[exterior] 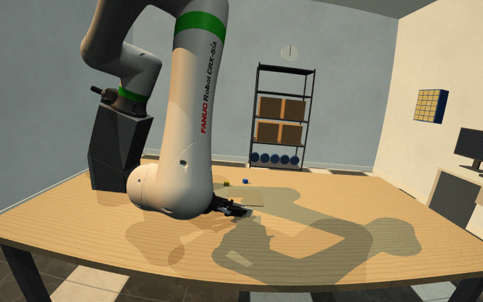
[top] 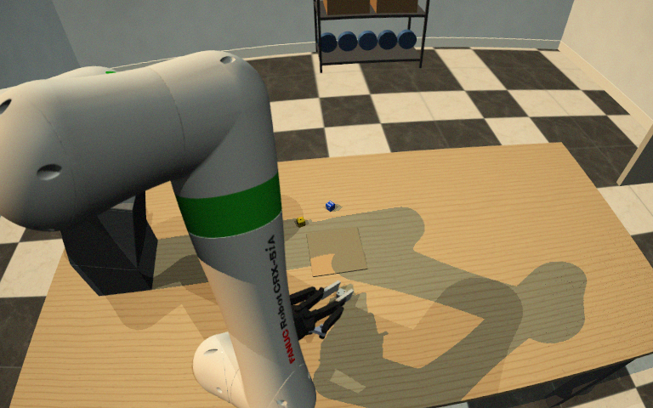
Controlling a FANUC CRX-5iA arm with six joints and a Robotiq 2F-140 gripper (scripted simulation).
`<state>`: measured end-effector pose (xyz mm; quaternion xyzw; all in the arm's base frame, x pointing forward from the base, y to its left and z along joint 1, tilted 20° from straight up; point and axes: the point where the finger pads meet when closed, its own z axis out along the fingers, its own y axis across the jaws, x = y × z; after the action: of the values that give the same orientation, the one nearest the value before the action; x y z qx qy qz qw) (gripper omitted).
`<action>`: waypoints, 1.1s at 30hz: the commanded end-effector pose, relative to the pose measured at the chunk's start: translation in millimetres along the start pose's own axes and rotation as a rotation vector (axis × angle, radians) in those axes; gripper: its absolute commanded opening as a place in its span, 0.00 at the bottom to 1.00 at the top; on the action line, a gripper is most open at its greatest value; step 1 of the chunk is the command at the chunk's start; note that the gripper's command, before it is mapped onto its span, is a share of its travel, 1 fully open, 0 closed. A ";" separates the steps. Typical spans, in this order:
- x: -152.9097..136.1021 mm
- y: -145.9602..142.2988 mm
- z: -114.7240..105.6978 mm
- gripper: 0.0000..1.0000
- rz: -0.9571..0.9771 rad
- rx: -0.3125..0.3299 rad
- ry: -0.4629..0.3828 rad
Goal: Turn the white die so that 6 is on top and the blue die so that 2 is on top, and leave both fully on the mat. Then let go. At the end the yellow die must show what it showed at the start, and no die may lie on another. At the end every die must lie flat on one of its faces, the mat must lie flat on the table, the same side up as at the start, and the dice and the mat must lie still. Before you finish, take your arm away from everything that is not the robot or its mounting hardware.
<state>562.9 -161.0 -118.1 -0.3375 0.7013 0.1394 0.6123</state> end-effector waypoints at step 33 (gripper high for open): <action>-18.5 -0.1 -58.5 0.21 0.000 0.000 0.000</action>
<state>521.4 -190.8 -95.7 -0.3376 0.7012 0.1394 0.6123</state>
